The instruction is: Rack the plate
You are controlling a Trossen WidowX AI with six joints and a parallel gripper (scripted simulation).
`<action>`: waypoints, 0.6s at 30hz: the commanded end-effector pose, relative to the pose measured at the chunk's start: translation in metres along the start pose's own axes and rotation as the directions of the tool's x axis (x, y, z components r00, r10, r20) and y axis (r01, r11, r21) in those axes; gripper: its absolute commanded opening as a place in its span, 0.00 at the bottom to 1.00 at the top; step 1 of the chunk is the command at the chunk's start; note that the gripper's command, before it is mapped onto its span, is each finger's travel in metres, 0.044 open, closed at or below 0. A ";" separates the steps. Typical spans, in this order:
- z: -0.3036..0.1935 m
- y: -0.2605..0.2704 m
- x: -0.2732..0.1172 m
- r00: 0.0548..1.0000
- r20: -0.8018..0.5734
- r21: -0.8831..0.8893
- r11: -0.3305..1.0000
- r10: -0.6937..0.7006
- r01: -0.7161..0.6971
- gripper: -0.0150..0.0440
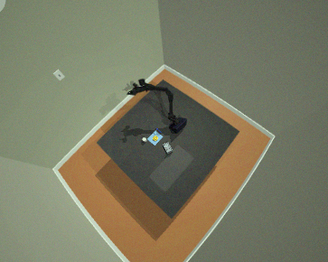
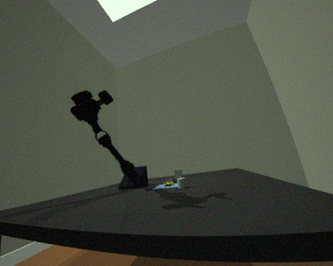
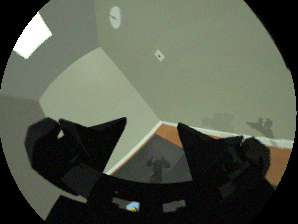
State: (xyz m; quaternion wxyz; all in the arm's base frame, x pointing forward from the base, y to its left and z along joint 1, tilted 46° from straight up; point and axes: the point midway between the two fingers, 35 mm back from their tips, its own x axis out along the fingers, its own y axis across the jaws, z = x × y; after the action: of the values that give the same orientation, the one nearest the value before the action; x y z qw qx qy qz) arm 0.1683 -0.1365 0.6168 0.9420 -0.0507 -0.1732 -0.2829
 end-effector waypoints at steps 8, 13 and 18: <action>-0.094 0.007 0.042 0.957 -0.291 0.156 0.987 0.013 0.034 0.93; -0.133 0.019 0.052 0.915 -0.403 0.200 0.978 0.032 0.054 0.93; -0.178 0.033 0.059 0.845 -0.533 0.211 0.974 0.042 0.085 0.93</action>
State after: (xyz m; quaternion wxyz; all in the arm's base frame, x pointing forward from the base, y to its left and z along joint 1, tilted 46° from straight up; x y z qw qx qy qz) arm 0.2688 -0.1727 0.4993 0.9545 0.1192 0.0193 -0.2725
